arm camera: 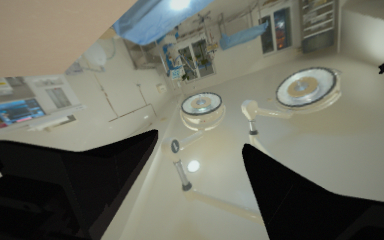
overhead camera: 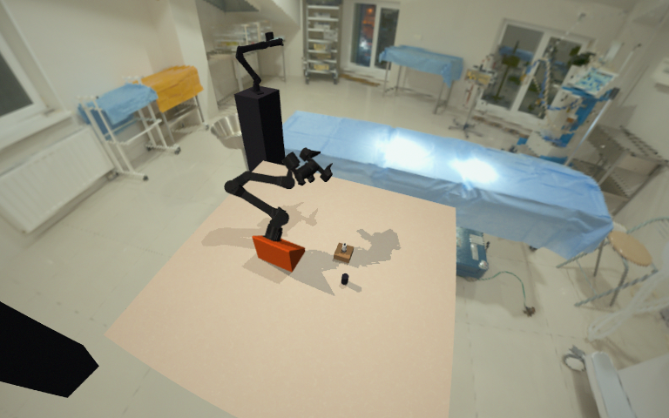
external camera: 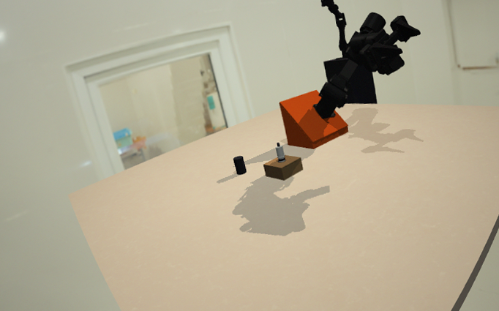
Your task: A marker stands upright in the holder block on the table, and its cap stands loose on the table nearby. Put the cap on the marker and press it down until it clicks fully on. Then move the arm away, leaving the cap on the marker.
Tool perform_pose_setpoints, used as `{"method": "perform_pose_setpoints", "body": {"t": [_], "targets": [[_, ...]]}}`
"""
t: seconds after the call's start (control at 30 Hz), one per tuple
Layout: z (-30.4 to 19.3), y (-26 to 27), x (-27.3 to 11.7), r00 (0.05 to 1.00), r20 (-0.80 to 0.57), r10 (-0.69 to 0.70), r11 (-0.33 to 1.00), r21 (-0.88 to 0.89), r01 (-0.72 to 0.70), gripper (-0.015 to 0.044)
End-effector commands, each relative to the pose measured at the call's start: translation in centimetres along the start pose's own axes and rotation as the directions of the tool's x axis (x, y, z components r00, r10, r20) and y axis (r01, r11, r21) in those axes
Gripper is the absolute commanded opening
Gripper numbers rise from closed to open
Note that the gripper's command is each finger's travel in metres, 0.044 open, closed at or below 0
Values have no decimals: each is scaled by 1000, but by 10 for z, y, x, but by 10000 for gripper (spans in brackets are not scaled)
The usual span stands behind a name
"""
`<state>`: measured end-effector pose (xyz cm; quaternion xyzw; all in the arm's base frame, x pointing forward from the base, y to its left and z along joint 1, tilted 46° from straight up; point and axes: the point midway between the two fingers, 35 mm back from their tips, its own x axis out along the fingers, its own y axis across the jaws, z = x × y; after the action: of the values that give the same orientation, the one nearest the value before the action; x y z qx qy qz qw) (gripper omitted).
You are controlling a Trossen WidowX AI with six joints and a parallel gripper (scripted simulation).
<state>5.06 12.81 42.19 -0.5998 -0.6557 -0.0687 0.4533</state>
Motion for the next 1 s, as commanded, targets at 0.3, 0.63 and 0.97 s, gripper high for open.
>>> {"method": "perform_pose_setpoints", "body": {"t": [0.3, 0.63, 0.97], "targets": [[-14, 97, 17, 931, 25, 363, 900, 251, -357, 250], [-33, 202, 2, 726, 78, 683, 601, 506, -619, 250], [-56, 326, -73, 316, 237, 919, -39, 851, -523, 250]]}}
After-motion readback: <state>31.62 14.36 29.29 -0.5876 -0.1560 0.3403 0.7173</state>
